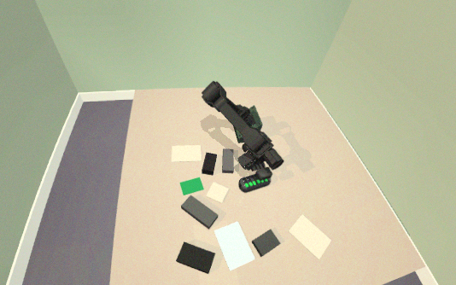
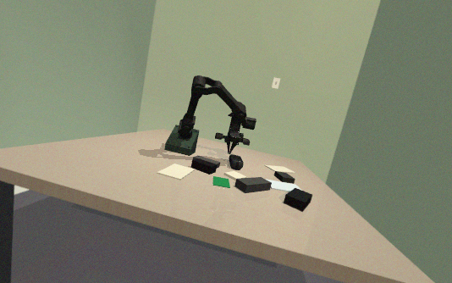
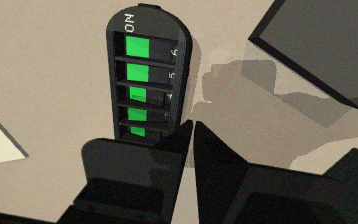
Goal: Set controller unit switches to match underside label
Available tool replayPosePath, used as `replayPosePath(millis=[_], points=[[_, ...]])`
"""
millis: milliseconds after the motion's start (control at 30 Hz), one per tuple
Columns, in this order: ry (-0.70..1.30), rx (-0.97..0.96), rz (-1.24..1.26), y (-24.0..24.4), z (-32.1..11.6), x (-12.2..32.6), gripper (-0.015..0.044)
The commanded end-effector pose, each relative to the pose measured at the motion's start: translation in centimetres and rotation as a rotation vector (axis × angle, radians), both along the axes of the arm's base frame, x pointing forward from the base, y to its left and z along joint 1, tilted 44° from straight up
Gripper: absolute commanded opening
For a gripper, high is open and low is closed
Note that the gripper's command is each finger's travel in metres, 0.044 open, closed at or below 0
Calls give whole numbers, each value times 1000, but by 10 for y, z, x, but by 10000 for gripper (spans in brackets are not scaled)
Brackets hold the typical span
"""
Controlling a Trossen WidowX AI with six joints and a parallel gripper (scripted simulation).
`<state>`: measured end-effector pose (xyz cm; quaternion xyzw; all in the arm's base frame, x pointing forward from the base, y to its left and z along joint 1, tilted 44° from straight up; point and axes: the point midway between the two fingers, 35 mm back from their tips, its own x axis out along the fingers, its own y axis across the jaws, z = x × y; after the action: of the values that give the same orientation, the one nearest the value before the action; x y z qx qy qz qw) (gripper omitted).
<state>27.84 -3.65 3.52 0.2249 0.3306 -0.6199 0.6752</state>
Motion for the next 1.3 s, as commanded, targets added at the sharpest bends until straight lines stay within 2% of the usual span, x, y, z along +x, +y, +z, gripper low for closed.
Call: replayPosePath(millis=[0,567,767,1000,1267], points=[[2,-5,5,-1,0,-1,0],[1,0,0,-1,-1,-1,0],[2,2,0,33,34,-2,157],[2,2,0,34,35,-2,341],[2,2,0,34,35,-2,131]])
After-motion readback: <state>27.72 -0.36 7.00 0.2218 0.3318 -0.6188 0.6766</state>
